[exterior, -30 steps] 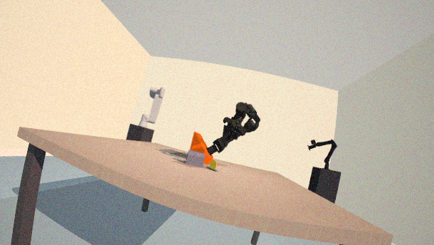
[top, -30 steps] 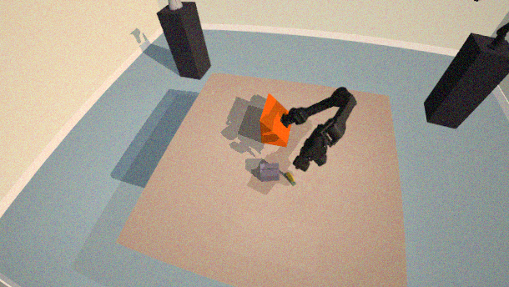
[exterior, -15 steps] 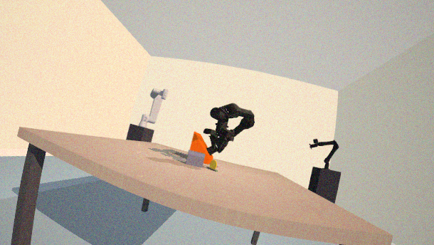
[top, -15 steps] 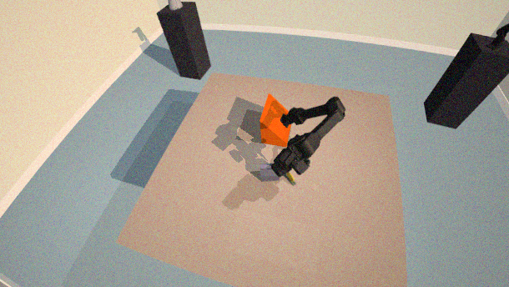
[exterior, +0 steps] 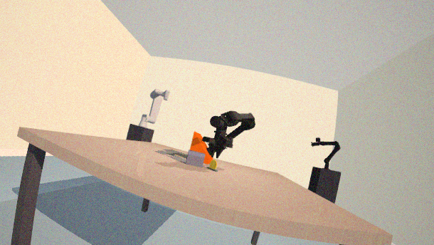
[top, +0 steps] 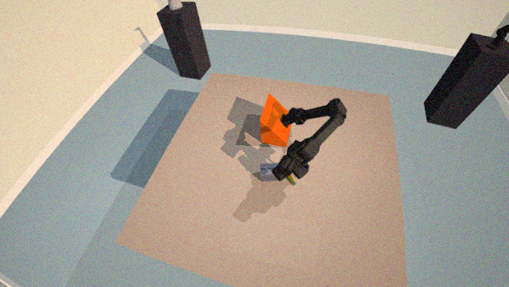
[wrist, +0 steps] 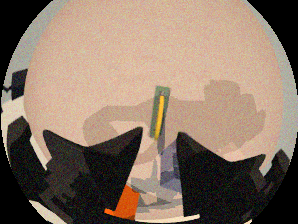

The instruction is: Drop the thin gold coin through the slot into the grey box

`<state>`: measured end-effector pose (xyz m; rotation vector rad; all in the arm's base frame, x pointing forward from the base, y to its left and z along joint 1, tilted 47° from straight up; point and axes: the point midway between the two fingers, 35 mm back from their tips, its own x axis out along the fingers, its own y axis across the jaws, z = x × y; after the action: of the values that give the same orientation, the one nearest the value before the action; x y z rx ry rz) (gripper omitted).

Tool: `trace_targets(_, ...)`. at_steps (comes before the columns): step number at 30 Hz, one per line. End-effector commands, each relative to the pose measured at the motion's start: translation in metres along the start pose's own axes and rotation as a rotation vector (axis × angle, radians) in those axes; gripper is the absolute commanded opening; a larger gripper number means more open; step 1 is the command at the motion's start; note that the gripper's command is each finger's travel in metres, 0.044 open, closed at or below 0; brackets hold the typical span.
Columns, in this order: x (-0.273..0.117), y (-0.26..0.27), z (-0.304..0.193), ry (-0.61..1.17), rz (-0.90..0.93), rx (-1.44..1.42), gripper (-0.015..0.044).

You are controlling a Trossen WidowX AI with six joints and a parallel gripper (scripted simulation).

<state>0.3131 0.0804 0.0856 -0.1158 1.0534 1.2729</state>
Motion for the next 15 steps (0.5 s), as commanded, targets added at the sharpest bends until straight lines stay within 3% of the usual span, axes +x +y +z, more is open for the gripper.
trace_targets(1, 0.005, 0.0, 0.001, -0.005, 0.0, 0.005, 0.0161)
trace_targets(15, 0.028, -0.001, 0.001, -0.005, 0.0, 0.005, 0.0161)
